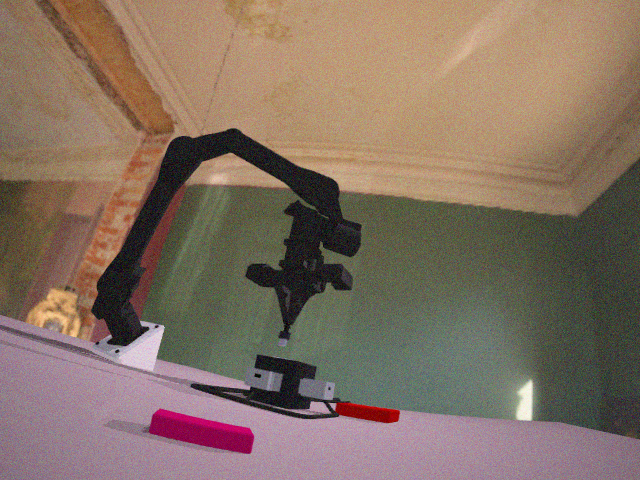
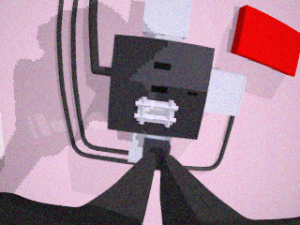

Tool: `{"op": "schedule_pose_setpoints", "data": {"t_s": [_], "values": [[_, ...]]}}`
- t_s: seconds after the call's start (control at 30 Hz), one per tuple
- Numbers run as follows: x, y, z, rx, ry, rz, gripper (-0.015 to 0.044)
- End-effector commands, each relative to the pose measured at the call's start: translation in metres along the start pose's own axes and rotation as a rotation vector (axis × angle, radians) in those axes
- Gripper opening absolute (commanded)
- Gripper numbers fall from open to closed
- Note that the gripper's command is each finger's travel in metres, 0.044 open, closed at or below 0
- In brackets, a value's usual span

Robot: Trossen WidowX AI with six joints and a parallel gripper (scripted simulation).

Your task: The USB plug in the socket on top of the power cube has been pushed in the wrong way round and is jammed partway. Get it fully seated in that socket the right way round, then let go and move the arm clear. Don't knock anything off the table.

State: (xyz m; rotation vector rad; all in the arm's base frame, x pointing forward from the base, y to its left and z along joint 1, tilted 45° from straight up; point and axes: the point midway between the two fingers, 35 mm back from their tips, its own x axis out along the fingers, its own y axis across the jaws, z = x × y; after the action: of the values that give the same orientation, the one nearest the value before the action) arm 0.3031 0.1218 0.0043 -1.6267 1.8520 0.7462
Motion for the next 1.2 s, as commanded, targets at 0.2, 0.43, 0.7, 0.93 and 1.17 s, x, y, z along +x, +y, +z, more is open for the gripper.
{"op": "schedule_pose_setpoints", "data": {"t_s": [0.2, 0.43, 0.7, 0.93, 1.17], "values": [[0.0004, 0.0002, 0.0001, -0.026, 0.0, 0.001, 0.0], [0.0004, 0.0, 0.0002, -0.021, -0.003, 0.0, 0.0], [0.0013, 0.0, 0.0007, -0.022, -0.009, 0.0, 0.0], [0.0021, 0.0001, 0.0011, -0.022, -0.014, 0.0, 0.0], [0.0029, 0.0002, 0.0015, -0.022, -0.02, 0.0, 0.0]]}}
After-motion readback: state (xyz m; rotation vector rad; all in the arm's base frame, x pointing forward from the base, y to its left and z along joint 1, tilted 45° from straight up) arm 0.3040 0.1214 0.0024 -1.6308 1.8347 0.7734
